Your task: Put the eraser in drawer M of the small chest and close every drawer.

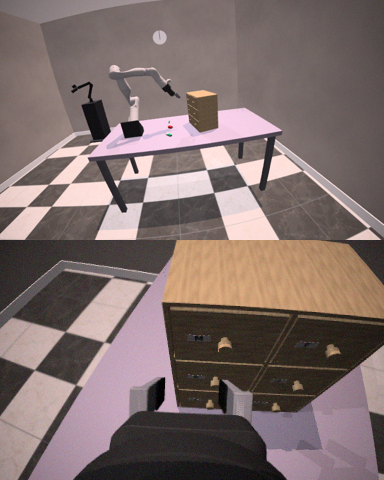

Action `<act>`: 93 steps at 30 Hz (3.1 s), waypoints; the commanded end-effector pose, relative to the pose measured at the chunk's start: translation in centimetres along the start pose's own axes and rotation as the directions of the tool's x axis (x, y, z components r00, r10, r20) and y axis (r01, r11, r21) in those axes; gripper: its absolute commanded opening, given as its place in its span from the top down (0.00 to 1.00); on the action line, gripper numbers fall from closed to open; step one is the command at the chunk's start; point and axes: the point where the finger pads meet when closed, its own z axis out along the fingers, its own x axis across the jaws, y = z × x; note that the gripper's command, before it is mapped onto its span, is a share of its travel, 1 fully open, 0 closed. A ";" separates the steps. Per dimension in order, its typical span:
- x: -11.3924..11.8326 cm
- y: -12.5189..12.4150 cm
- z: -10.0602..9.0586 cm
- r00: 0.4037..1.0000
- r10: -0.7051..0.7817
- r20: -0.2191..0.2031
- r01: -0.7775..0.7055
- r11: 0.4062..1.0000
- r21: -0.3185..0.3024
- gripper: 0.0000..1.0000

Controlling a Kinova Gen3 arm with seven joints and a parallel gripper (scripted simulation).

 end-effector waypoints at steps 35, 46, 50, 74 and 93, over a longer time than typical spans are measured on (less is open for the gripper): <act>0.2 0.2 4.0 1.000 0.009 0.001 -0.009 0.895 0.445 0.00; 0.0 0.1 4.9 1.000 0.005 0.010 -0.010 0.857 0.516 0.00; 0.0 0.1 5.1 1.000 0.006 0.009 -0.010 0.842 0.539 0.00; 0.4 0.3 5.6 1.000 0.011 -0.004 -0.007 0.817 0.576 0.00; 0.4 0.3 5.6 1.000 0.011 -0.004 -0.007 0.817 0.576 0.00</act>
